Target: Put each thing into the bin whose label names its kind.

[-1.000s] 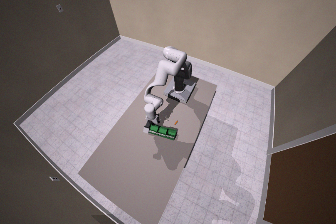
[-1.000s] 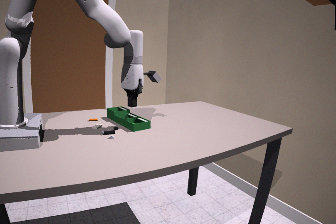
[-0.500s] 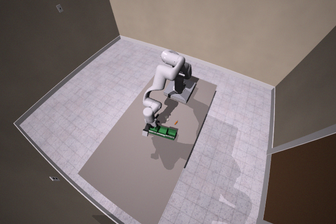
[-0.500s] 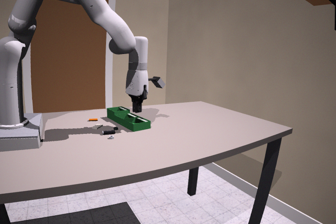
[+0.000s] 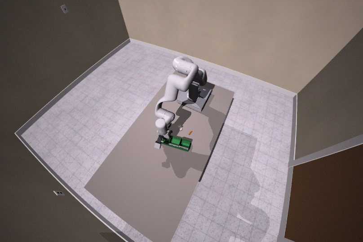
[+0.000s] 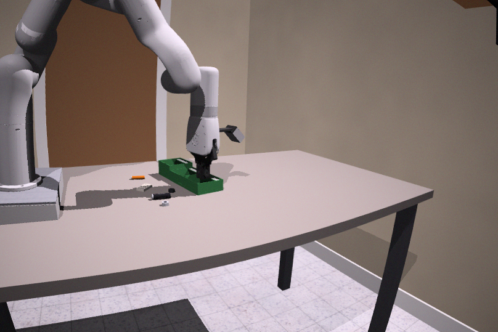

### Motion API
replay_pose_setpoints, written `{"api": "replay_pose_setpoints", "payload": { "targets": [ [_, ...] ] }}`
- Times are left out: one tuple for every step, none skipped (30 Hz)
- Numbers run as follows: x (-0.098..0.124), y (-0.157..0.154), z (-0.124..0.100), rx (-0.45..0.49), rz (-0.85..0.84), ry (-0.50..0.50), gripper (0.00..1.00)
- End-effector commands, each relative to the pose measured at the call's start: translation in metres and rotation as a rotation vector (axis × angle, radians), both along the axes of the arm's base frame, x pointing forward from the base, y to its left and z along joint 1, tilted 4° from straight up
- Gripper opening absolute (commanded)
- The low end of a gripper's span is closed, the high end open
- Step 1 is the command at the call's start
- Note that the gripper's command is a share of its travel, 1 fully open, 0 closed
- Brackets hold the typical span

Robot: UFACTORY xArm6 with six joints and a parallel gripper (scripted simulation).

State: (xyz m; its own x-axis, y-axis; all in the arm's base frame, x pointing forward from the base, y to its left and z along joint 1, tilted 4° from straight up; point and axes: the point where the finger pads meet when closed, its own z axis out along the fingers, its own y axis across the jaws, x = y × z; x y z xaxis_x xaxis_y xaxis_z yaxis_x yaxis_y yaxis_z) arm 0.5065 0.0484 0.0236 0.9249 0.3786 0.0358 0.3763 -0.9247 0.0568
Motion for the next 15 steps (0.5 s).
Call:
{"api": "replay_pose_setpoints", "payload": {
  "targets": [
    [0.0027, -0.0003, -0.0116, 0.000, 0.000, -0.004, 0.07],
    [0.0028, -0.0004, -0.0142, 0.000, 0.000, -0.004, 0.07],
    [0.0029, -0.0004, -0.0150, 0.000, 0.000, -0.004, 0.07],
    [0.0029, -0.0004, -0.0150, 0.000, 0.000, -0.004, 0.07],
    [0.0029, -0.0004, -0.0150, 0.000, 0.000, -0.004, 0.07],
    [0.0029, -0.0004, -0.0150, 0.000, 0.000, -0.004, 0.07],
    [0.0029, -0.0004, -0.0150, 0.000, 0.000, -0.004, 0.07],
    [0.0029, -0.0004, -0.0150, 0.000, 0.000, -0.004, 0.07],
    [0.0029, -0.0004, -0.0149, 0.000, 0.000, -0.004, 0.07],
    [0.0029, -0.0004, -0.0149, 0.000, 0.000, -0.004, 0.07],
    [0.0029, -0.0004, -0.0150, 0.000, 0.000, -0.004, 0.07],
    [0.0029, -0.0004, -0.0150, 0.000, 0.000, -0.004, 0.07],
    [0.0029, -0.0004, -0.0150, 0.000, 0.000, -0.004, 0.07],
    [0.0029, -0.0004, -0.0150, 0.000, 0.000, -0.004, 0.07],
    [0.0029, -0.0004, -0.0150, 0.000, 0.000, -0.004, 0.07]
  ]
}}
